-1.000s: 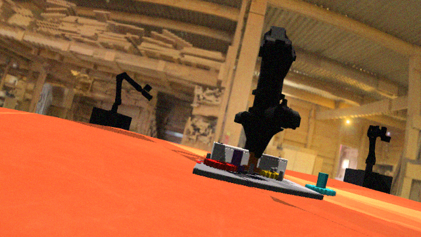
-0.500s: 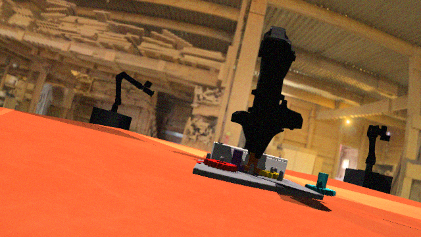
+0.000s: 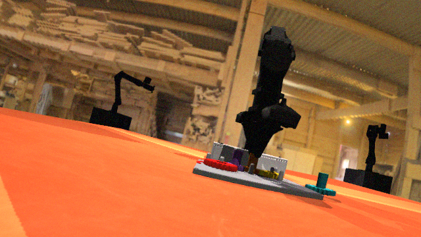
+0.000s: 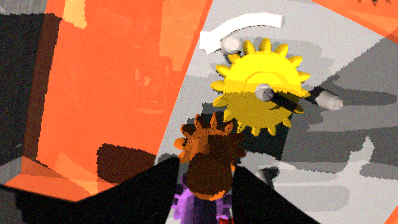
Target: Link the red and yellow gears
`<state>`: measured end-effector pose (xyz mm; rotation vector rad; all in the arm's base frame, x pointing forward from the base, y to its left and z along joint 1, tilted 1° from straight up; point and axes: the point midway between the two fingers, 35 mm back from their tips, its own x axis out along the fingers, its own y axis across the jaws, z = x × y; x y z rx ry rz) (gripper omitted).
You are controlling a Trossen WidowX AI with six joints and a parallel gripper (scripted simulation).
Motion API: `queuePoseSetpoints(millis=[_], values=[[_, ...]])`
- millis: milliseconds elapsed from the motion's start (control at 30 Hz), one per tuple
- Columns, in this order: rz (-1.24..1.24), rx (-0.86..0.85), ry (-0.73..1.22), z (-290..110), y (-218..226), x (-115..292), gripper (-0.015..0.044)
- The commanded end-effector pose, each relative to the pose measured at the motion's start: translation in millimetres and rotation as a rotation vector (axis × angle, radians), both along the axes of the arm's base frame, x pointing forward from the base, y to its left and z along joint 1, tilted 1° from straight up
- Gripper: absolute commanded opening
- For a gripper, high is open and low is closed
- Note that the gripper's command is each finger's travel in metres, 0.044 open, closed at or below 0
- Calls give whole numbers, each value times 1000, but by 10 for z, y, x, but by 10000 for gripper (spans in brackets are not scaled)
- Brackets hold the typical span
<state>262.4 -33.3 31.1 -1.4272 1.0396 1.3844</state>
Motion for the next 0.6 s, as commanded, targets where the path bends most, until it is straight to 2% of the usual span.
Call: queuePoseSetpoints(millis=[0, 300, 333, 467, 567], values=[[-4, -1, -6, 61, -6, 18, 140], [-4, -1, -7, 464, -7, 0, 140], [-1, 0, 2, 391, -4, -4, 166], [-1, 0, 2, 821, 0, -59, 271], [-1, 0, 2, 848, 0, -65, 350]])
